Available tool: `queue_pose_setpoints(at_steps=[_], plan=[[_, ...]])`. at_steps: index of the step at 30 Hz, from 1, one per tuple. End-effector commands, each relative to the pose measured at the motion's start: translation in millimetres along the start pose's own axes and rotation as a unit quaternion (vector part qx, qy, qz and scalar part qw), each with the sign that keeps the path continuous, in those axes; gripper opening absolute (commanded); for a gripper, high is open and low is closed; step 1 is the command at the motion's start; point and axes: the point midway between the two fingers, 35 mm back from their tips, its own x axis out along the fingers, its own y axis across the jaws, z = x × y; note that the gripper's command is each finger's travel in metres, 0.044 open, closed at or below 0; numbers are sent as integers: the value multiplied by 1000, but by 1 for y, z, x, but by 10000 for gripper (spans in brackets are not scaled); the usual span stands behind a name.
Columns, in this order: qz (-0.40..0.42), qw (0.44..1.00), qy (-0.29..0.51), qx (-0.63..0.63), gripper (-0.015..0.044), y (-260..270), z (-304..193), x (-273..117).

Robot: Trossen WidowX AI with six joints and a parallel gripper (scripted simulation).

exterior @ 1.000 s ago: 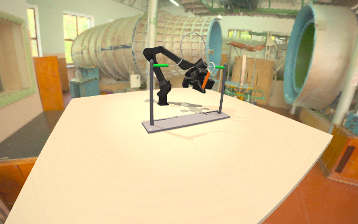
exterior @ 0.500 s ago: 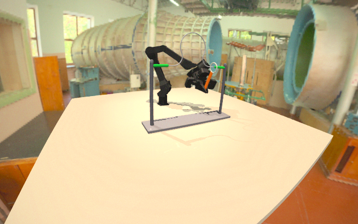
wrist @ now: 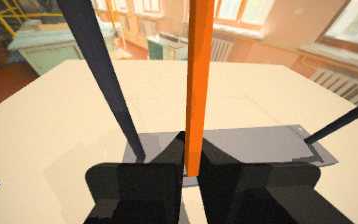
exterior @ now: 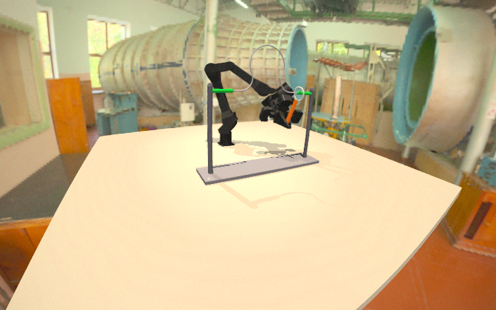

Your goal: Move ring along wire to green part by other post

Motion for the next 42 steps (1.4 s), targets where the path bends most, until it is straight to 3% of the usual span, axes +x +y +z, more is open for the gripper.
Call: queue_pose_setpoints(at_steps=[1, 42], plan=[[0, 1000, -4, 5, -150, 5, 3, -1], [0, 1000, -5, 5, -150, 12, -11, 5]])
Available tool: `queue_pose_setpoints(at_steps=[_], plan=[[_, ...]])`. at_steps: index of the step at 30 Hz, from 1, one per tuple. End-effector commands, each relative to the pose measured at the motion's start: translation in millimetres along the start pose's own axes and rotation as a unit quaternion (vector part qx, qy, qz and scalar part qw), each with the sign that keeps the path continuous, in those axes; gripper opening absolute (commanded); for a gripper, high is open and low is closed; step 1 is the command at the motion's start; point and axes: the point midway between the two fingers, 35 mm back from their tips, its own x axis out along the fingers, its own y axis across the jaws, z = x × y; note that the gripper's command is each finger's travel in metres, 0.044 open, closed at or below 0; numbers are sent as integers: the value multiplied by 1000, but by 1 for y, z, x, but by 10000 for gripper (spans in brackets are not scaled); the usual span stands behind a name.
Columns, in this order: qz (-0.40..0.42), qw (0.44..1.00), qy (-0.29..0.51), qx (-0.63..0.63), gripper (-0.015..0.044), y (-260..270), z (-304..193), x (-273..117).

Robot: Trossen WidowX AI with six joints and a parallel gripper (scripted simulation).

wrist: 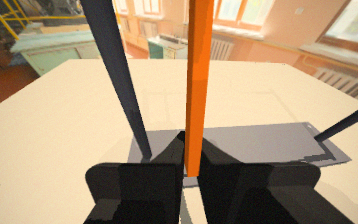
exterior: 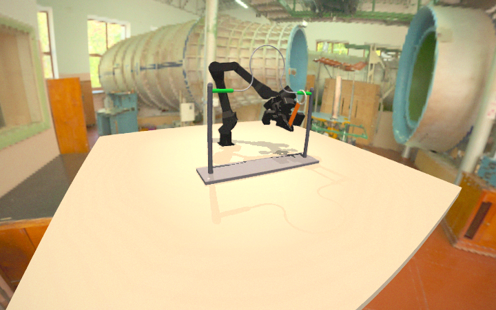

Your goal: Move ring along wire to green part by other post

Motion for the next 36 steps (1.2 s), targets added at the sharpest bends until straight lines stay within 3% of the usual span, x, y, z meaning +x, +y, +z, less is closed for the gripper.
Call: queue_pose_setpoints(at_steps=[1, 13, 28, 36], plan=[[-2, 1000, -1, 2, -150, -1, -1, 0], [0, 1000, 1, 0, 160, 0, 0, -2], [-2, 1000, 2, 2, 160, 0, -2, -47], [-2, 1000, 1, 2, 160, -1, -2, -50]])
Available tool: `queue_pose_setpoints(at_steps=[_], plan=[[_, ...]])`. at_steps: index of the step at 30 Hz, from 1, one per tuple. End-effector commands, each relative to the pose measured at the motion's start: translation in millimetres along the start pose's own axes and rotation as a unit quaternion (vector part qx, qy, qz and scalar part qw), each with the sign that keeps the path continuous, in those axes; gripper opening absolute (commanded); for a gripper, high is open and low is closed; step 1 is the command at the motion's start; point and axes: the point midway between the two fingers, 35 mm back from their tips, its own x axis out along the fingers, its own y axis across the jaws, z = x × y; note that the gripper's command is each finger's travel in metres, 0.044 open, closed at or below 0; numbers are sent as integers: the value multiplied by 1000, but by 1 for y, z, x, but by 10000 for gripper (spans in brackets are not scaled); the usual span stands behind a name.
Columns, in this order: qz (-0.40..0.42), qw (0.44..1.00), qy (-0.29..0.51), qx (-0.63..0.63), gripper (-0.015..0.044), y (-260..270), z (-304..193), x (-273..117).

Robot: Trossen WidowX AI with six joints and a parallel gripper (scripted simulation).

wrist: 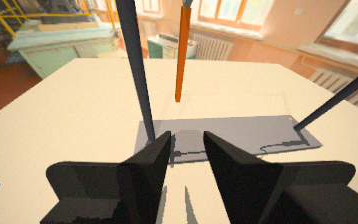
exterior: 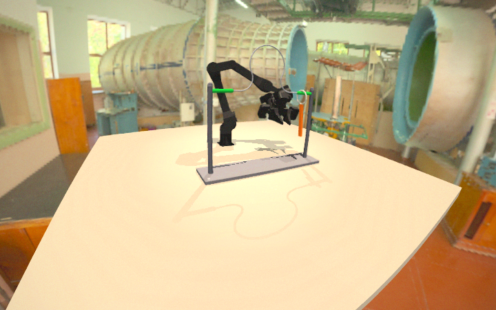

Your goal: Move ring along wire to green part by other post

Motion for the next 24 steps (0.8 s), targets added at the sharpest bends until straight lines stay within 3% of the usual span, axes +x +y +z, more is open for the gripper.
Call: queue_pose_setpoints(at_steps=[1, 23, 24], plan=[[1, 1000, -4, 5, 160, 1, 3, -2], [1, 1000, -4, 5, 160, 1, 3, -2], [1, 1000, 0, 2, 186, 1, 1, -3]])
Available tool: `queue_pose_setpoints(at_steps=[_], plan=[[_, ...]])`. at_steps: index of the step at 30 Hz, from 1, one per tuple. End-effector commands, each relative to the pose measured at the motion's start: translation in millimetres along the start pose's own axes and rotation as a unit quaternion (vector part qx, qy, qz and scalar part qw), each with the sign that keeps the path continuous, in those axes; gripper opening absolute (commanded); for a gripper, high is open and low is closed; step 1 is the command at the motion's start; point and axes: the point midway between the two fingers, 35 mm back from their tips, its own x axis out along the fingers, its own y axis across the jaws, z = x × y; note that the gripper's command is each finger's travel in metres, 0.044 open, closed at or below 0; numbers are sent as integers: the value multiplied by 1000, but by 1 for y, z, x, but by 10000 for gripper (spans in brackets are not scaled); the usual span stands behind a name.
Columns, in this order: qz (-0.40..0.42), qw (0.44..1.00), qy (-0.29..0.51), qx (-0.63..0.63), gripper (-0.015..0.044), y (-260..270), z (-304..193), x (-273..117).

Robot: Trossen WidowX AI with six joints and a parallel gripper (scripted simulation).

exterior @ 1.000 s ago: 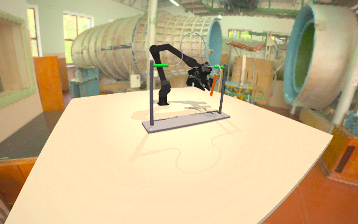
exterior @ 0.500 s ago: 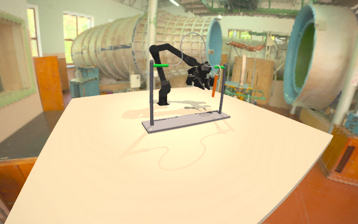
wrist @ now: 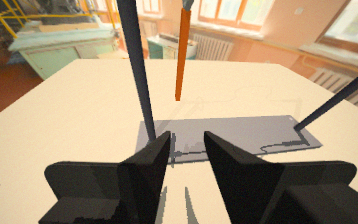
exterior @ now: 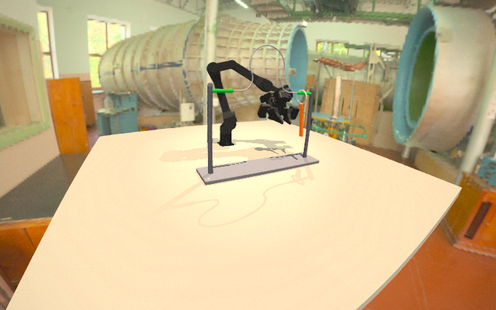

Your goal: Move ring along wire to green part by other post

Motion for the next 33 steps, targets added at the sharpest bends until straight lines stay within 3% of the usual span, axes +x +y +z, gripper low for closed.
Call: queue_pose_setpoints(at_steps=[1, 5, 10, 33], plan=[[0, 1000, 1, 1, 212, 1, -1, -6], [1, 1000, -3, 0, 317, -1, 2, -39], [1, 1000, -3, 0, 440, -1, 2, -41], [1, 1000, -3, 0, 440, -1, 2, -41]])
